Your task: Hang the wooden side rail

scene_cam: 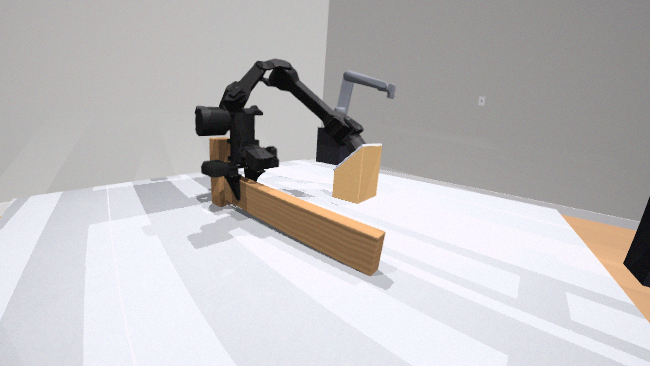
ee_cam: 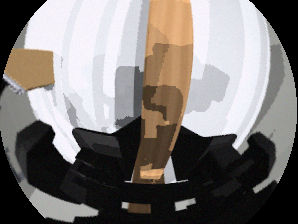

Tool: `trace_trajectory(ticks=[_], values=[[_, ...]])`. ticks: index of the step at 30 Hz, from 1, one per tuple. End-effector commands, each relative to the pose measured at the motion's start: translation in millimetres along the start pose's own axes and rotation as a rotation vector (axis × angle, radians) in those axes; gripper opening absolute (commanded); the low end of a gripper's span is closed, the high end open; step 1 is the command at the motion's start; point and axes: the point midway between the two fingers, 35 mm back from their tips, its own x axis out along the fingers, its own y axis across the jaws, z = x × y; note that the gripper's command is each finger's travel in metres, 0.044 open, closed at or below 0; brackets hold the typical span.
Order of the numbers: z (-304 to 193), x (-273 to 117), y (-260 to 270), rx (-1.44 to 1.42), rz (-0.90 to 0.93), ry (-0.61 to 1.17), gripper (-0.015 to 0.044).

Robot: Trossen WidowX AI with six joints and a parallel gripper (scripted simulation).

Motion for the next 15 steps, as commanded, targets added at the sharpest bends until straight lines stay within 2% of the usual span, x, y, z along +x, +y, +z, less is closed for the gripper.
trace_trajectory(ticks=[1,15], values=[[-3.3,-4.1,-2.5,0.006,-0.014,0.003,0.0000],[-4.9,-4.3,-1.0,0.006,-0.014,0.003,0.0000]])
